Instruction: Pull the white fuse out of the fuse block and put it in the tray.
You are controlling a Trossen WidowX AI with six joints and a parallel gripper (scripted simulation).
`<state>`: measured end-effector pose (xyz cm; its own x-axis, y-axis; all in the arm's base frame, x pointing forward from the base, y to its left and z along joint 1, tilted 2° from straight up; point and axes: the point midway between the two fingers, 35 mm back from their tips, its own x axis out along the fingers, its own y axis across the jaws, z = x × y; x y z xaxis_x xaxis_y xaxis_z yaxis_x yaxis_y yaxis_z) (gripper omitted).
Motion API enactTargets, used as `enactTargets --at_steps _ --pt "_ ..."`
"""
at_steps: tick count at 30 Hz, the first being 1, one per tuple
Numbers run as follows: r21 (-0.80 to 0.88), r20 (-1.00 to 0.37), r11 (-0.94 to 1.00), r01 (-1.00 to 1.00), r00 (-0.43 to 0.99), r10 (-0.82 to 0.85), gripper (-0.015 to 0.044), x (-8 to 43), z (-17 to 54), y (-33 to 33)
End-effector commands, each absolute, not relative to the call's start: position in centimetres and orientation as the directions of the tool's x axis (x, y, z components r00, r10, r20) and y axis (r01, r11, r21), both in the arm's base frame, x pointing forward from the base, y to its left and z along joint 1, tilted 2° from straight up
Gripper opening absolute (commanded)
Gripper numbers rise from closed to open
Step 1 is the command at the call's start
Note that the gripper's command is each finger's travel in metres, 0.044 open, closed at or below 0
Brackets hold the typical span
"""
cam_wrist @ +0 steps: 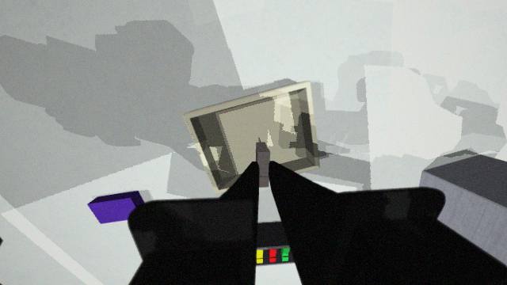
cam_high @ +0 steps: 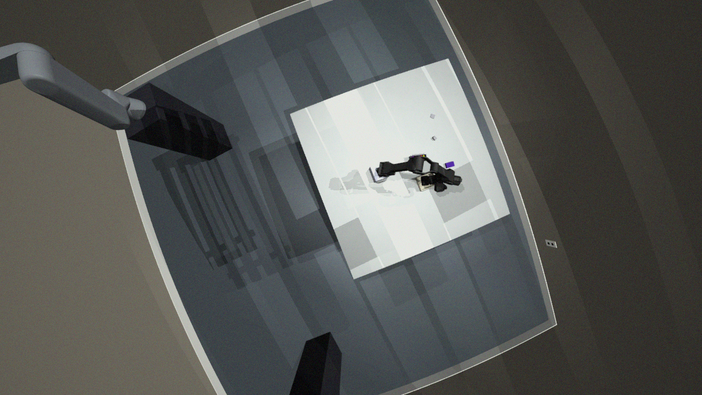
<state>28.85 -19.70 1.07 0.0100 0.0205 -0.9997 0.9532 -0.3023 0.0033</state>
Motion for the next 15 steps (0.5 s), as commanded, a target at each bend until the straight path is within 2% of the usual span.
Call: enactTargets --at_steps 1,15 --pt "0.002 -1.000 -0.298 0.955 0.008 0.019 0.0000 28.8 0.4 -19.7" --pt "0.001 -1.000 -0.298 0.955 0.008 0.020 0.0000 28.7 -1.6 -19.6"
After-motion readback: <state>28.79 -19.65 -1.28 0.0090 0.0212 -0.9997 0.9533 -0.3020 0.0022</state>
